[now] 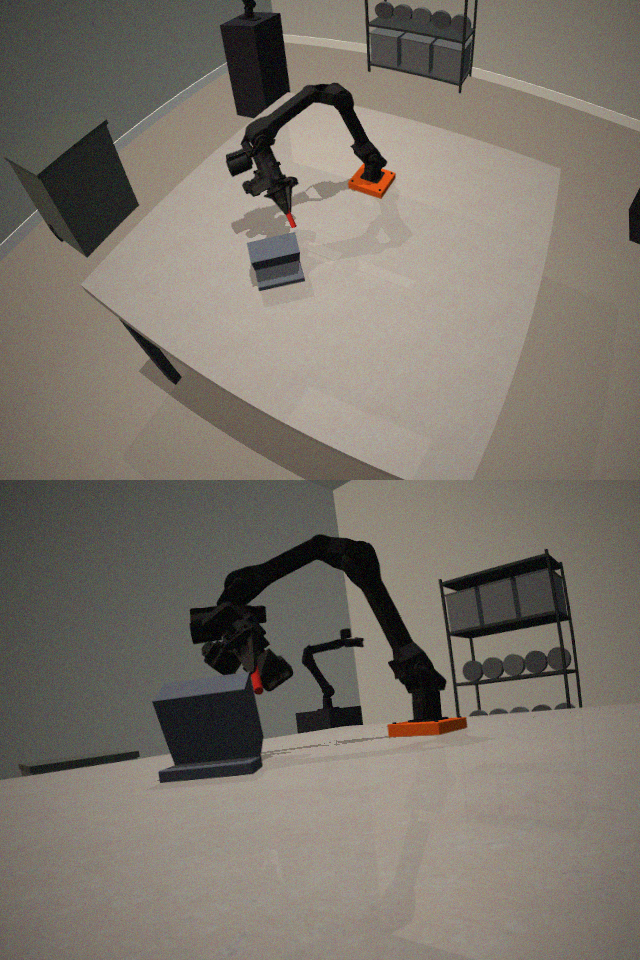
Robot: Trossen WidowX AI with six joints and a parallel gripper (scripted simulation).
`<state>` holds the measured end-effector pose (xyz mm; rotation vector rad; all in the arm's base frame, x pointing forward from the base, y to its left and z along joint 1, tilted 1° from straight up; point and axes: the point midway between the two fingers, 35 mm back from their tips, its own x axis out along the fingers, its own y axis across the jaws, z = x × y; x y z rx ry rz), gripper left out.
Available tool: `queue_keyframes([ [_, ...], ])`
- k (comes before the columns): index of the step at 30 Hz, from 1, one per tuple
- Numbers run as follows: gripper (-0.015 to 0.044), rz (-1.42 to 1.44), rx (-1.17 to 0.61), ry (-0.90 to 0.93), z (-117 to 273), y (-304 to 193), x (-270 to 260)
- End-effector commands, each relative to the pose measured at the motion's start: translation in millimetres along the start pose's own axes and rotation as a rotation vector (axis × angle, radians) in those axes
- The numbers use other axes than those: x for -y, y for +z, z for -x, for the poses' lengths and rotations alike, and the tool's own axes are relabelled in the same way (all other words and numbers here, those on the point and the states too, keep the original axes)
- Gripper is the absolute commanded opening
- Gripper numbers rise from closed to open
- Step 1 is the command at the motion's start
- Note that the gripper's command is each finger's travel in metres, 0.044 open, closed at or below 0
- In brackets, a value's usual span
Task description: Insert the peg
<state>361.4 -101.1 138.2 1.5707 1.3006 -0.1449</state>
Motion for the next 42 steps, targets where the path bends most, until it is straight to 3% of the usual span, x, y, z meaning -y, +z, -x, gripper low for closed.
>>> queue_keyframes([
  [1,0.0000,-0.025,0.004,0.024,5,5,0],
  [42,0.0000,-0.250,0.034,0.239,56,47,13],
])
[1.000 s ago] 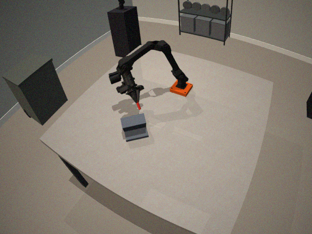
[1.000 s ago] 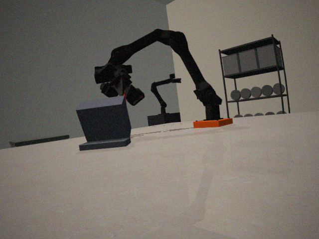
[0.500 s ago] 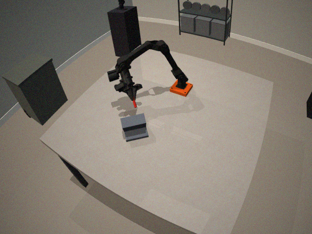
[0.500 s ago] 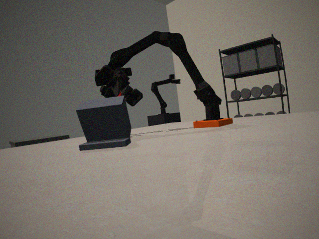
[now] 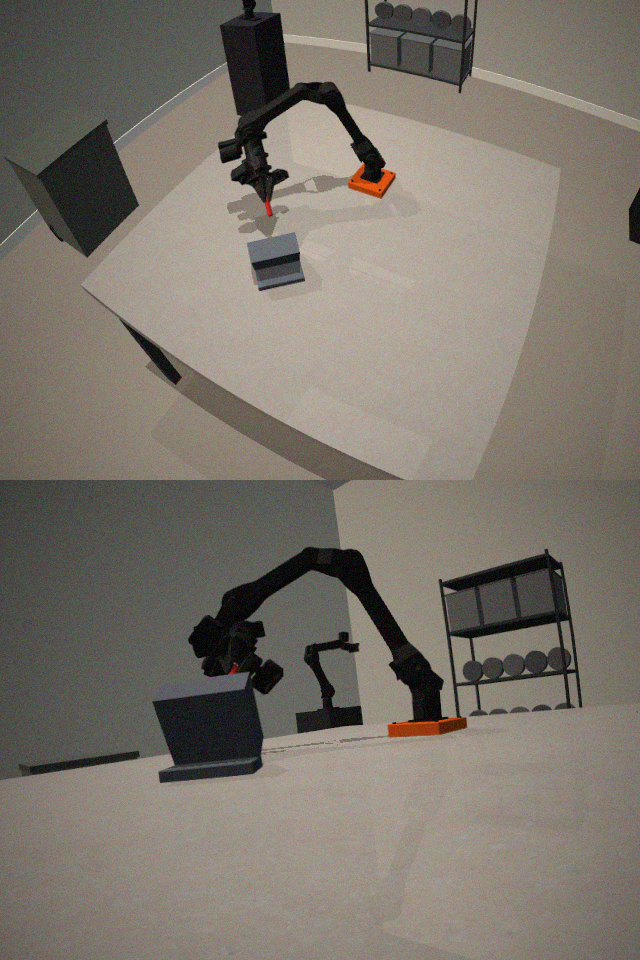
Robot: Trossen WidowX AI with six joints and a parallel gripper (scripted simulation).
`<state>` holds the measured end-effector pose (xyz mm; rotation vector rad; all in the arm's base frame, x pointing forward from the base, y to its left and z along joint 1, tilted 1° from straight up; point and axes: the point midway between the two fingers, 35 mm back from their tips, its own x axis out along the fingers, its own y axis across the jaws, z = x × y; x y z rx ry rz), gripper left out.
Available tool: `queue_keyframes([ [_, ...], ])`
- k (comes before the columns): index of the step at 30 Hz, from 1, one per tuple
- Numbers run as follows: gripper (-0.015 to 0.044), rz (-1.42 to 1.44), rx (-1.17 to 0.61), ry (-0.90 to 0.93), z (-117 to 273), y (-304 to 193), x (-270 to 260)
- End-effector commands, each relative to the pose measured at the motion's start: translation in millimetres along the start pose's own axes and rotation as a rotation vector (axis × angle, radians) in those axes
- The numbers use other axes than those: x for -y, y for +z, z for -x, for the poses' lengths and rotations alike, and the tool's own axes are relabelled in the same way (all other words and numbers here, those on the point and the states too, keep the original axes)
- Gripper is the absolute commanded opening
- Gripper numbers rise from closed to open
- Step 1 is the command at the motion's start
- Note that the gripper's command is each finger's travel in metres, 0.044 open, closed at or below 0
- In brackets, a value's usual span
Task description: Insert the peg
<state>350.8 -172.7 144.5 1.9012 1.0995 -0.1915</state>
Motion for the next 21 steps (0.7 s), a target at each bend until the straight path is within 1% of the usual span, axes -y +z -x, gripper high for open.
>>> queue_keyframes([
  [1,0.0000,-0.009,-0.001,0.013,1,2,-1],
  [21,0.0000,-0.031,0.004,0.035,-24,7,-4],
])
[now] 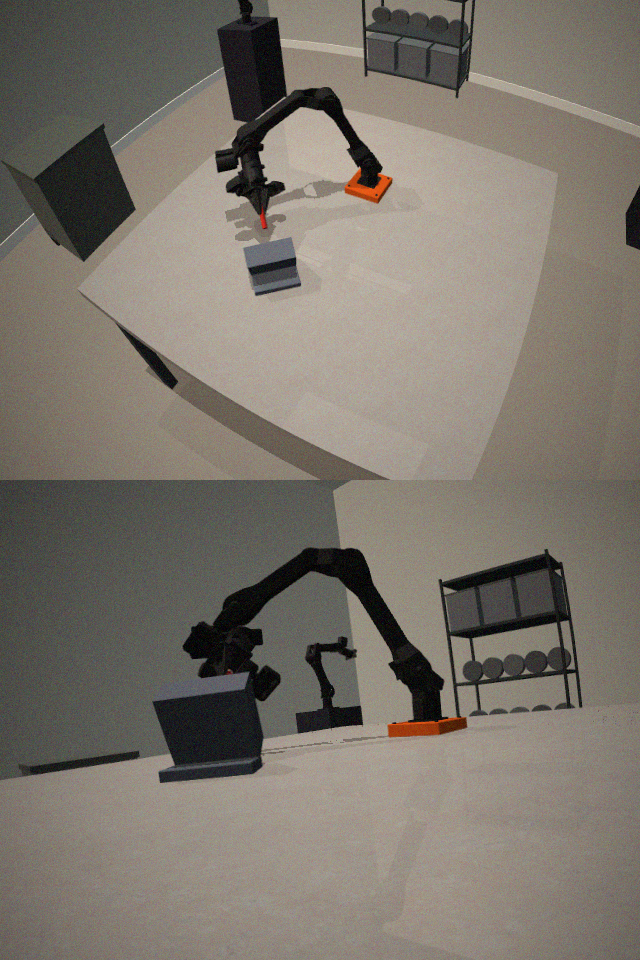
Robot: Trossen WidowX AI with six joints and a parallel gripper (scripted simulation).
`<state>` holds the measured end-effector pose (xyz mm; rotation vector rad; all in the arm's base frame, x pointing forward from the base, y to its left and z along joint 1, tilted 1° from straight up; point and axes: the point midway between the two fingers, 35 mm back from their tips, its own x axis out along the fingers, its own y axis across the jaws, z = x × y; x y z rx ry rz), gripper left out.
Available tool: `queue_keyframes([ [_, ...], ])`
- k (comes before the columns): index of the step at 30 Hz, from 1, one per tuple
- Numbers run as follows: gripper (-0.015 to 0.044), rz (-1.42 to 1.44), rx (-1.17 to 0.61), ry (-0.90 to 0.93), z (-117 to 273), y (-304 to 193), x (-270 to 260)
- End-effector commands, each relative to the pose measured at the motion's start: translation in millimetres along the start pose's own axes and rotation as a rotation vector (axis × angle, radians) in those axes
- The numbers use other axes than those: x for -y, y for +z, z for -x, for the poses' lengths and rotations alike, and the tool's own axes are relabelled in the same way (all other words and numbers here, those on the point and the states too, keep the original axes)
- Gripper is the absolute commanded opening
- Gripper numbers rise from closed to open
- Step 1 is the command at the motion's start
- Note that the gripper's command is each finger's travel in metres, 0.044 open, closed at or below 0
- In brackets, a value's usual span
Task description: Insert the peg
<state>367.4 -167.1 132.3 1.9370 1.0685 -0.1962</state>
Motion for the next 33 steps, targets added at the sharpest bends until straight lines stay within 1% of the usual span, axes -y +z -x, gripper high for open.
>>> queue_keyframes([
  [1,0.0000,-0.006,-0.003,0.007,-5,0,0],
  [33,0.0000,-0.011,-0.010,0.029,-38,2,-2],
])
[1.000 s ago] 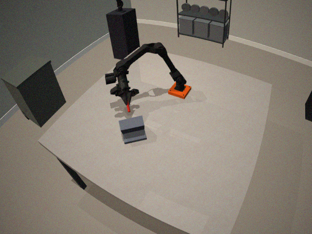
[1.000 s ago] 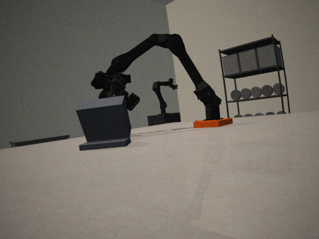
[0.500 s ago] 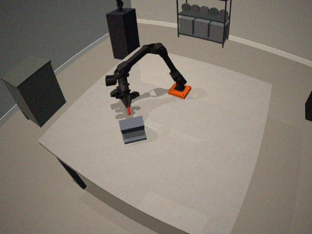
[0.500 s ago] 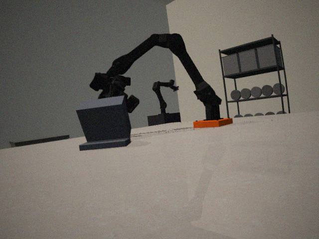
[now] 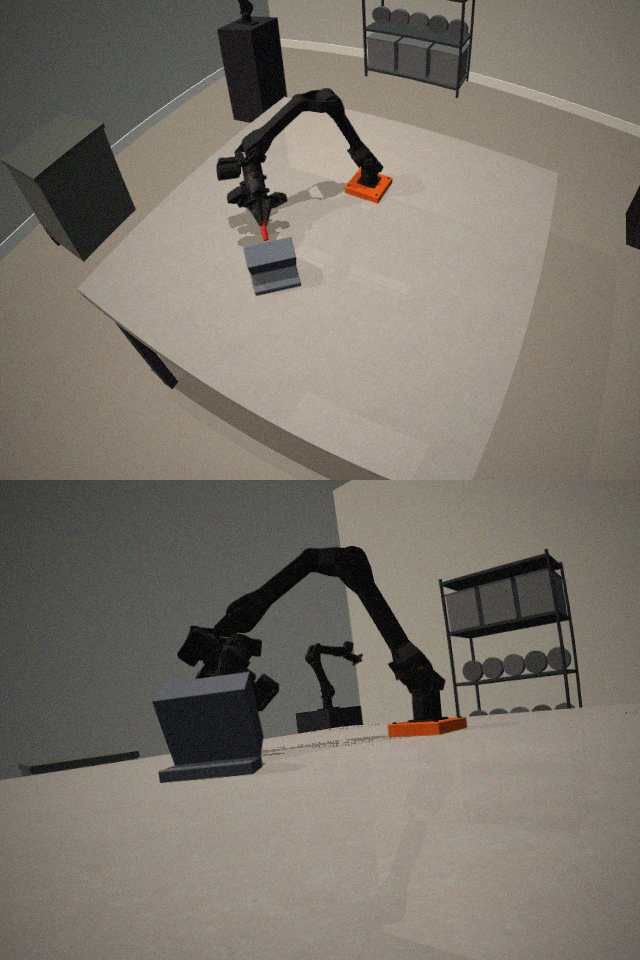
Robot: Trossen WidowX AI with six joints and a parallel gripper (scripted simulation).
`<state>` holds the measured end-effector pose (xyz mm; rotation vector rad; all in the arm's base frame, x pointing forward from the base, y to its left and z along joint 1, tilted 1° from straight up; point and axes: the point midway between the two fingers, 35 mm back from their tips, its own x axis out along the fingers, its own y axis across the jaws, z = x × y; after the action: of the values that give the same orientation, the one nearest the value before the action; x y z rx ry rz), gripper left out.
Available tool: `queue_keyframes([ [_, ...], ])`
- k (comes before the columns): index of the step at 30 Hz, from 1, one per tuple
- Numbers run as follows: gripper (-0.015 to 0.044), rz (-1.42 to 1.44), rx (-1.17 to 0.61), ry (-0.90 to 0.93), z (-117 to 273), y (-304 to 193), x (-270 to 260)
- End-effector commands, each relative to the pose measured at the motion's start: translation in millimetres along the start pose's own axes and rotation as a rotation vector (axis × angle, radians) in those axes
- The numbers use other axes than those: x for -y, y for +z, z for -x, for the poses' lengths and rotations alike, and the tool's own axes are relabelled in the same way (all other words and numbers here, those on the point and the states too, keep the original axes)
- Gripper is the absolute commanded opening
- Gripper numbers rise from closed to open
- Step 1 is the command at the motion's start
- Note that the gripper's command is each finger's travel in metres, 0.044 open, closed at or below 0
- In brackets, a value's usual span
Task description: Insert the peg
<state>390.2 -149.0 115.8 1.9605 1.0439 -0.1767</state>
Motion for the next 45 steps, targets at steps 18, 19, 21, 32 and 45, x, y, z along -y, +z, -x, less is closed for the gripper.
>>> queue_keyframes([
  [18,0.0000,0.000,-0.004,0.001,-10,-1,0],
  [19,0.0000,0.000,-0.004,0.001,-10,-1,0],
  [21,0.0000,0.000,-0.004,0.001,-10,-1,0],
  [32,0.0000,0.000,-0.005,0.002,-15,-1,1],
  [45,0.0000,0.000,-0.005,0.002,-24,0,2],
])
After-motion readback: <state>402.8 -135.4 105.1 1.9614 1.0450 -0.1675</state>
